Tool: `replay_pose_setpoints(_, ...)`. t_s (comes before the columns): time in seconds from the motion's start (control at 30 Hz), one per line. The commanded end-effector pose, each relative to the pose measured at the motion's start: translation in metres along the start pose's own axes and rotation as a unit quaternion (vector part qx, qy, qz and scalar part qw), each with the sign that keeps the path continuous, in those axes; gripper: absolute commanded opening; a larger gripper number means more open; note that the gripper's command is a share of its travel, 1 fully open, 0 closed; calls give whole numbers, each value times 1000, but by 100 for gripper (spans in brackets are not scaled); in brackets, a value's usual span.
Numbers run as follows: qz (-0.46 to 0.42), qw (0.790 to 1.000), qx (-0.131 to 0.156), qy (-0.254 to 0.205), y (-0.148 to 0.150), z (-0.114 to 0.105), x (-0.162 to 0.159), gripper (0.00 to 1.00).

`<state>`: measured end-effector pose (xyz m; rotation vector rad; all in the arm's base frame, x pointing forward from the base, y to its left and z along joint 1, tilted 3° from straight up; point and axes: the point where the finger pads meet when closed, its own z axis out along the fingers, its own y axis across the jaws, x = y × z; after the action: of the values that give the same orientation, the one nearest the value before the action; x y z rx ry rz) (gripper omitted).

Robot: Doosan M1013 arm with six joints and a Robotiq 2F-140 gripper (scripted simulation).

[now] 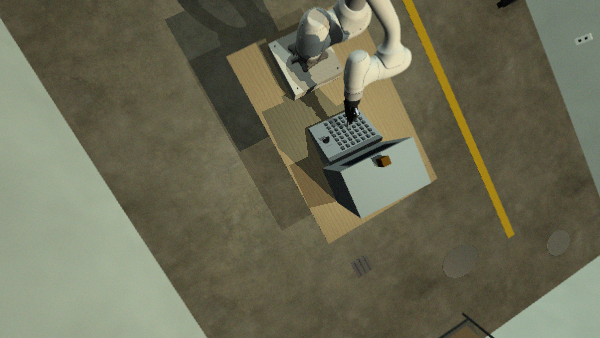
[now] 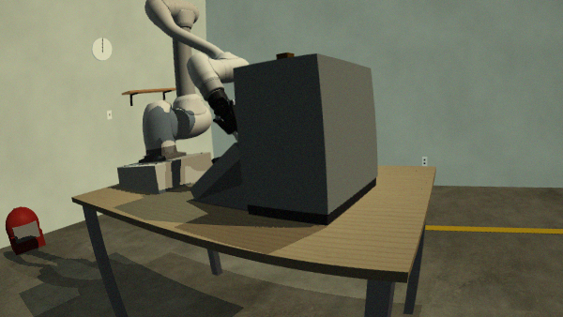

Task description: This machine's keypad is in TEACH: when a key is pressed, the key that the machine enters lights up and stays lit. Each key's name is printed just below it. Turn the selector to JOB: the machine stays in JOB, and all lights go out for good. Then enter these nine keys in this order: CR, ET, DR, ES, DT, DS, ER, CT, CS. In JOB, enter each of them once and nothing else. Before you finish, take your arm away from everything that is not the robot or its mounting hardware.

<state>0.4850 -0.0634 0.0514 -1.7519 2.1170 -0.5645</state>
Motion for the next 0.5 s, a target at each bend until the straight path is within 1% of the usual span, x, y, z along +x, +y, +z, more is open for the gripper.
replay_pose_setpoints(0.0,-1,1000,0,-1,-9,0,8,0)
replay_pose_setpoints(0.13,-1,1000,0,-1,-44,0,43,0)
replay_pose_setpoints(0.2,-1,1000,0,-1,-56,0,55,0)
replay_pose_setpoints(0.47,-1,1000,0,-1,-59,2,58,0)
